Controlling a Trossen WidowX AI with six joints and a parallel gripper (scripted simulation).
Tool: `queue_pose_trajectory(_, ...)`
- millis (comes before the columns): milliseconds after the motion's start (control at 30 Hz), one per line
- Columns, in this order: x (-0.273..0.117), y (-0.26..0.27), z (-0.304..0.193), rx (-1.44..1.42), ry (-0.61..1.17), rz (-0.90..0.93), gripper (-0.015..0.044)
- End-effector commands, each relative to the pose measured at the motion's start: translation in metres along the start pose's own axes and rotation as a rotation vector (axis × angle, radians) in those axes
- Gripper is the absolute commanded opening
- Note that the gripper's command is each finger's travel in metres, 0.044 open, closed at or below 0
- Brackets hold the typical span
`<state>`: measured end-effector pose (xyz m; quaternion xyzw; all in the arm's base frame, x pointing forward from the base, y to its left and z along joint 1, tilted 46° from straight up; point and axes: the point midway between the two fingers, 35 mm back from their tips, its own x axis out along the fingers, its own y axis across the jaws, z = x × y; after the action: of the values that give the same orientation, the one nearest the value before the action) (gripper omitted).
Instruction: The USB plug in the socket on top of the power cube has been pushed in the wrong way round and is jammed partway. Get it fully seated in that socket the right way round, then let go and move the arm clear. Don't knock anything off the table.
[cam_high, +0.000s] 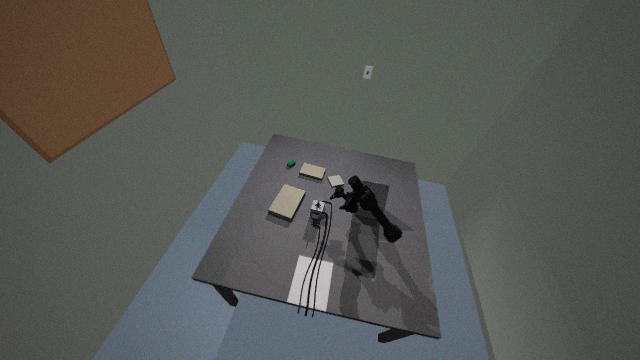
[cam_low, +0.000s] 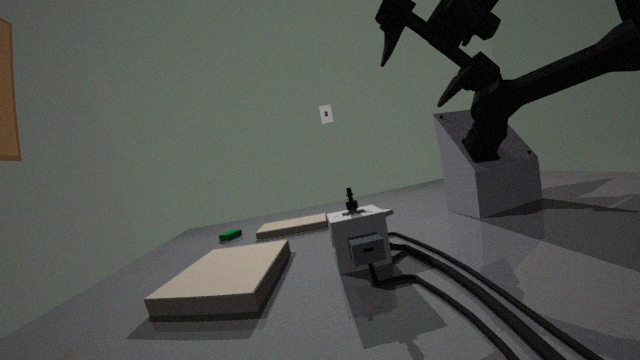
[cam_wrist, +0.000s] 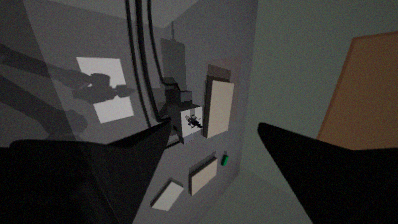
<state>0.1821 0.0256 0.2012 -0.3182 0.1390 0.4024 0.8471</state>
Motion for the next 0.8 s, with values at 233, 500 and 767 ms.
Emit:
queue_pose_trajectory(233, 0.052, -0.035, -0.032, 1.378, 0.275, 0.260, 0.0440)
queue_pose_trajectory(500, 0.079, -0.038, -0.047, 1.908, 0.502, 0.272, 0.0440)
queue_pose_trajectory(767, 0.110, -0.035, -0.064, 2.402, 0.796, 0.187, 0.0440)
